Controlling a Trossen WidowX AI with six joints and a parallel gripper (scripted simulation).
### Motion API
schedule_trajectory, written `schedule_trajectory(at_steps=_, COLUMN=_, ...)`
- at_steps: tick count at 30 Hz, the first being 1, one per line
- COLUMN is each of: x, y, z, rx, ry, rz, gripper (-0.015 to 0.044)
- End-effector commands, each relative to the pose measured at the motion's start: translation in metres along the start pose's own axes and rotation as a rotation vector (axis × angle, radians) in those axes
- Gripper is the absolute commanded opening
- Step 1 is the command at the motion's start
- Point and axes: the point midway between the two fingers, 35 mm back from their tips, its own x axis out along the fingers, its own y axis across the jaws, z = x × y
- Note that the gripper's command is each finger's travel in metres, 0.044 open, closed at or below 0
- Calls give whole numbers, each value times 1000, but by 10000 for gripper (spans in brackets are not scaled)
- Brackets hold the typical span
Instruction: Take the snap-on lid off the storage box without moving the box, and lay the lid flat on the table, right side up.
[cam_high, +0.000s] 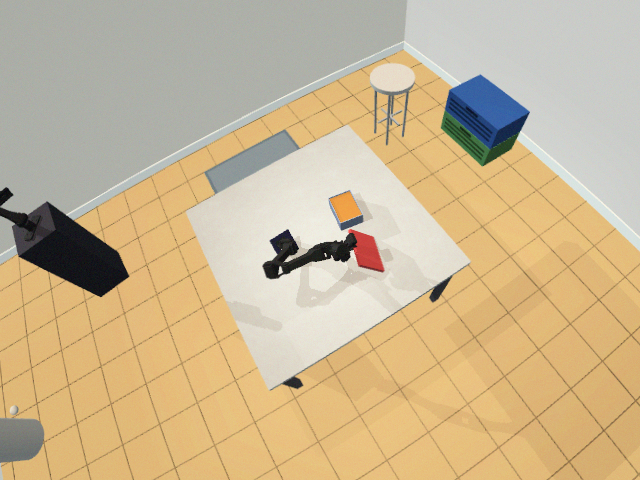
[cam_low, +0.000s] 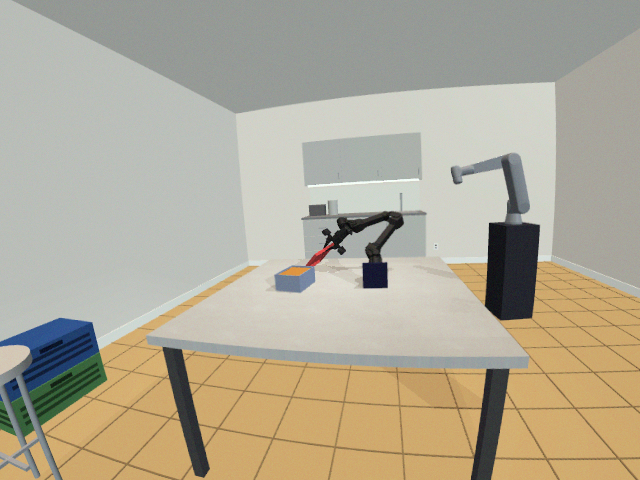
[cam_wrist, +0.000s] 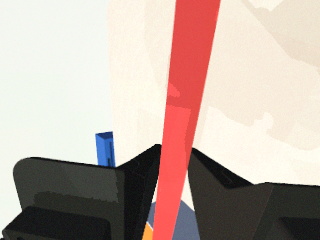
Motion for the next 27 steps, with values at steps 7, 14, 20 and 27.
schedule_trajectory(at_steps=7, x=6, y=-9, z=-2, rx=-8, ry=3, rz=-6, gripper=0)
schedule_trajectory(at_steps=14, x=10, y=-13, z=-2, rx=-9, ry=2, rz=-6, gripper=0)
schedule_trajectory(at_steps=20, x=13, y=-17, z=-2, rx=-9, ry=2, rz=-6, gripper=0)
schedule_trajectory(at_steps=27, x=16, y=-21, z=-2, rx=-9, ry=2, rz=-6, gripper=0)
